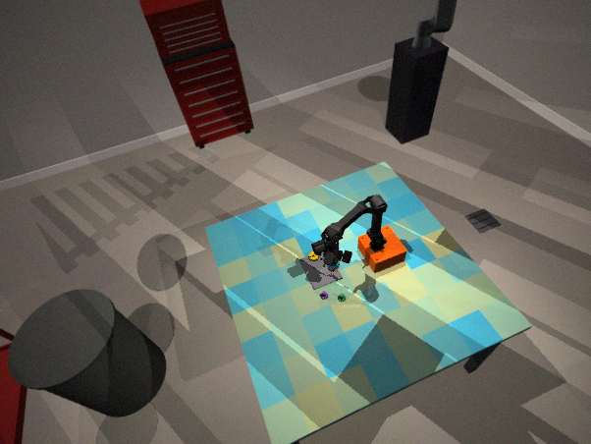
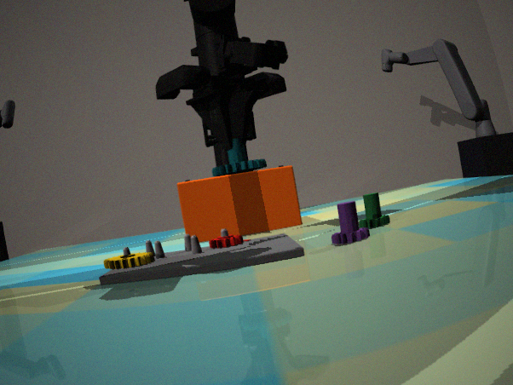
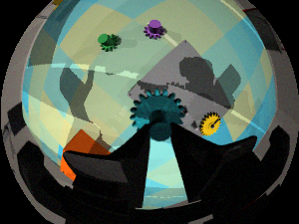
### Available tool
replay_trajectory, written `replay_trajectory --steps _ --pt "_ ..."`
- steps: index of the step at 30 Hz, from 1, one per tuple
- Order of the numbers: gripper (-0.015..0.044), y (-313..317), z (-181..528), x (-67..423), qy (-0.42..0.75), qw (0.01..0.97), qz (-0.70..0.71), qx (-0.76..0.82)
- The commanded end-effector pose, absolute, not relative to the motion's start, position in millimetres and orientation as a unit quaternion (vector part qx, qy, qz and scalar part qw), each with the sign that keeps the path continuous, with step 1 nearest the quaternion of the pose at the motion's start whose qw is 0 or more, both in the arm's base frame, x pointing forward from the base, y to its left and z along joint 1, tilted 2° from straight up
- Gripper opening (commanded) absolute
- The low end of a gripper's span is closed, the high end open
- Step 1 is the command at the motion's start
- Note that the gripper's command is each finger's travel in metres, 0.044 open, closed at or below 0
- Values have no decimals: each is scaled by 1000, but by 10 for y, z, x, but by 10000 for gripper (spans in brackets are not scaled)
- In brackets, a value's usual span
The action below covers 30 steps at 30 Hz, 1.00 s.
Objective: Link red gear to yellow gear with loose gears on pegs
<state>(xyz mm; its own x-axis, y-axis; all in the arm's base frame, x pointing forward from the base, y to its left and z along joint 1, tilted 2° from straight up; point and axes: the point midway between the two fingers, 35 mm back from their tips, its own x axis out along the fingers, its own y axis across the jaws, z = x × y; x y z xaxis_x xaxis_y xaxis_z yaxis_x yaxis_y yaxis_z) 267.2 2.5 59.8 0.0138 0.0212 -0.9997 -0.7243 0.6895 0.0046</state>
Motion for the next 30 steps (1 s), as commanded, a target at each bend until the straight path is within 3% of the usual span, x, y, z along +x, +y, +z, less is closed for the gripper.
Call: replay_trajectory --steps 1,30 --pt "0 -45 554 2661 644 656 284 -274" --pt "0 -617 287 2581 644 655 282 -276"
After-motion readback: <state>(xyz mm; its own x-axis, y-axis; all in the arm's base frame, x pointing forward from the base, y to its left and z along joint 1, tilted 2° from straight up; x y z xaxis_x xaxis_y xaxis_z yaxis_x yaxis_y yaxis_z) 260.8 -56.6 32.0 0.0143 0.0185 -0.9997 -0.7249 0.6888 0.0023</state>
